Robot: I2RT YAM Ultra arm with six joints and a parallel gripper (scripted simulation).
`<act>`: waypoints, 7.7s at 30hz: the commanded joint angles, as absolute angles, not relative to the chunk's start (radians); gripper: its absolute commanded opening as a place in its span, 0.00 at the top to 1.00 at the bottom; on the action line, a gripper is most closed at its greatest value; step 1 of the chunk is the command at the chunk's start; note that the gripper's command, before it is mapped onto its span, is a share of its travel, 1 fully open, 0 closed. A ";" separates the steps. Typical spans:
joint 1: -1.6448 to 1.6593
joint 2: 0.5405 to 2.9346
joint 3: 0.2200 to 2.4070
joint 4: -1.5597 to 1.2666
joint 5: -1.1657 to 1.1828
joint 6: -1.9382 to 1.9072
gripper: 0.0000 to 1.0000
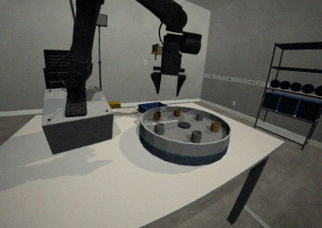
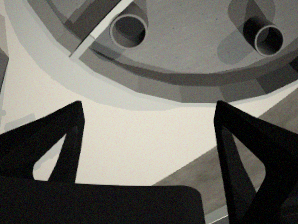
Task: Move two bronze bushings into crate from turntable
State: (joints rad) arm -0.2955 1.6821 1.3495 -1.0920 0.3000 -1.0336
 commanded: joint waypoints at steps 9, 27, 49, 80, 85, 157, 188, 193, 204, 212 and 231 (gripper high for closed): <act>-0.290 1.664 1.358 -1.086 0.300 -1.025 0.89; -0.290 1.664 1.358 -1.086 0.300 -1.025 0.89; -0.290 1.664 1.358 -1.086 0.300 -1.025 0.82; -0.290 1.664 1.358 -1.086 0.300 -1.025 0.82; -0.290 1.664 1.358 -1.086 0.300 -1.025 0.82; -0.290 1.664 1.358 -1.086 0.300 -1.025 0.82; -0.290 1.664 1.358 -1.086 0.300 -1.025 0.82; -0.290 1.664 1.358 -1.086 0.300 -1.025 0.82; -0.290 1.664 1.358 -1.086 0.300 -1.025 0.82; -0.290 1.664 1.358 -1.086 0.300 -1.025 0.82; -0.290 1.664 1.358 -1.086 0.300 -1.025 0.82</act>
State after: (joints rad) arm -0.2955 1.6821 1.3491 -1.0920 0.3000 -1.0336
